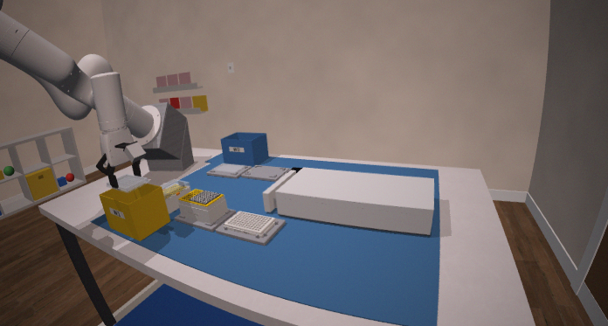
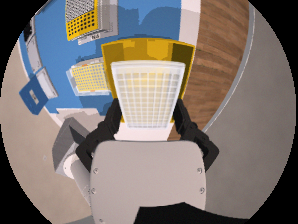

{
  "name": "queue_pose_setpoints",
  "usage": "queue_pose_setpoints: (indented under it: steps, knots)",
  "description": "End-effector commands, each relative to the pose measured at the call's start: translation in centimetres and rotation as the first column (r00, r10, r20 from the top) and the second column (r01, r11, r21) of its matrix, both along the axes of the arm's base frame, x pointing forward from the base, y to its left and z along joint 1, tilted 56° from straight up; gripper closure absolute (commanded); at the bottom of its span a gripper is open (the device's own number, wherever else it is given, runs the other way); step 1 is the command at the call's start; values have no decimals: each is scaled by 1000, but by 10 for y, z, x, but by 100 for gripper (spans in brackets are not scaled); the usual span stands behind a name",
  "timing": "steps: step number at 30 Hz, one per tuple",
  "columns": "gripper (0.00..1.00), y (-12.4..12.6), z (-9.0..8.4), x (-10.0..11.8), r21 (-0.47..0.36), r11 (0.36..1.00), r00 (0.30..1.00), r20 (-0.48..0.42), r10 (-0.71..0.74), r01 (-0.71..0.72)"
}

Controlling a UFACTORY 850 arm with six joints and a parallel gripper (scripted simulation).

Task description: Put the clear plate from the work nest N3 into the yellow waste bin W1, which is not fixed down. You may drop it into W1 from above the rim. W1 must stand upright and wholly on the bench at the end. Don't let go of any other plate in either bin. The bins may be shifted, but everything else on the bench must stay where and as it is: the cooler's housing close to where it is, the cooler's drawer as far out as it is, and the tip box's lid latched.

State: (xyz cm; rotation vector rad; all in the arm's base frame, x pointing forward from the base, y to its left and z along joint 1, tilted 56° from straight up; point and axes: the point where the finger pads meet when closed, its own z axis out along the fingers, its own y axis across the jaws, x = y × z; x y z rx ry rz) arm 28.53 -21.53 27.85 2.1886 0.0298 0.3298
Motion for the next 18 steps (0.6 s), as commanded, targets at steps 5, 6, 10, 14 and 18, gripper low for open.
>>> queue_pose_setpoints:
  steps: [5,6,10,14,18]
  knots:
    - [0,0,0,0,0,1000,1000,1,0,0]
    - [0,0,0,0,0,1000,1000,1,0,0]
    - [0,0,0,0,0,1000,1000,1,0,0]
    - [0,0,0,0,0,1000,1000,1,0,0]
    - [0,0,0,0,0,1000,1000,1,0,0]
